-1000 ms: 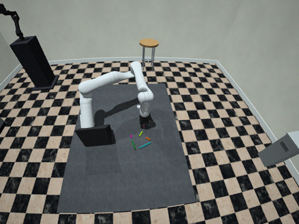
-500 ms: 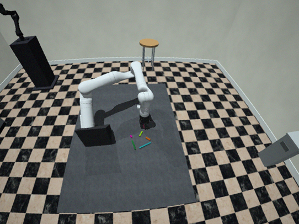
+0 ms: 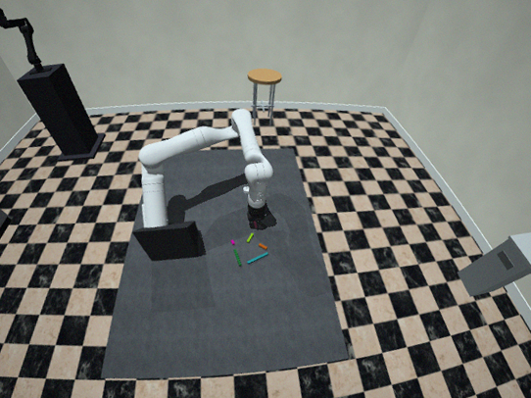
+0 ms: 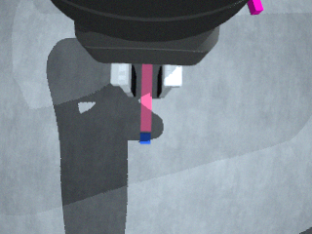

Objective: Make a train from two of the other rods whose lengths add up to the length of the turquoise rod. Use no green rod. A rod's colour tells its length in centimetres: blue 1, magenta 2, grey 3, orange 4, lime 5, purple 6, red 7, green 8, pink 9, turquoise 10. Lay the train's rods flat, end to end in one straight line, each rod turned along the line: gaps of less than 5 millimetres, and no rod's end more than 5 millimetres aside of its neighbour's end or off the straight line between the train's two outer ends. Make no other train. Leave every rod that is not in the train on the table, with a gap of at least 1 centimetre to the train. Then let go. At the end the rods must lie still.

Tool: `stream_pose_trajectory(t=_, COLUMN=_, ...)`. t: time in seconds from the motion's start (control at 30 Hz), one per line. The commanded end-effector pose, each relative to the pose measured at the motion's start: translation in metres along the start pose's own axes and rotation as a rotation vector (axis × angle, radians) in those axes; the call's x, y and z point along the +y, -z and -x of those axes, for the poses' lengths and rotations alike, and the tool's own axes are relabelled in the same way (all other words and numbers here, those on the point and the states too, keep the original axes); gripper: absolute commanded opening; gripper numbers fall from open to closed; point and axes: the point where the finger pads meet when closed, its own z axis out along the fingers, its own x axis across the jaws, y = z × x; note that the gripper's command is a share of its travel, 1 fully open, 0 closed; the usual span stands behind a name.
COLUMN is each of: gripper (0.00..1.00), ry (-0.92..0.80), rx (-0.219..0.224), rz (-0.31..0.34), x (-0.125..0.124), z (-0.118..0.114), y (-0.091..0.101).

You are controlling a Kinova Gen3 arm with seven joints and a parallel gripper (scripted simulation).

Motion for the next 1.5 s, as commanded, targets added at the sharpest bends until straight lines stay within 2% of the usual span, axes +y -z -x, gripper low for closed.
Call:
stream_pose_trajectory(t=0.0, gripper=0.54, ry=0.0, rx=0.002, rz=0.001, x=0.0, z=-0.001, y=0.001)
stream_pose_trajectory(t=0.47, gripper=0.54, ry=0.0, rx=0.002, rz=0.001, x=0.0, z=-0.001, y=0.006)
stream_pose_trajectory(t=0.63, gripper=0.54, ry=0.0, rx=0.002, rz=0.001, x=0.0, z=-0.001, y=0.024)
stream_pose_trajectory(t=0.97, gripper=0.54, ry=0.0, rx=0.002, rz=0.001, x=0.0, z=0.0, y=0.075)
stream_pose_trajectory(t=1.33, gripper=0.54, ry=0.0, rx=0.002, rz=0.001, x=0.0, z=0.0, y=0.091)
stream_pose_trajectory(t=1.37, gripper=1.0, ry=0.0, rx=0.002, rz=0.001, x=0.0, z=0.0, y=0.091)
stream_pose_trajectory(t=1.47, gripper=1.0, ry=0.0, rx=0.002, rz=0.001, x=0.0, z=0.0, y=0.091)
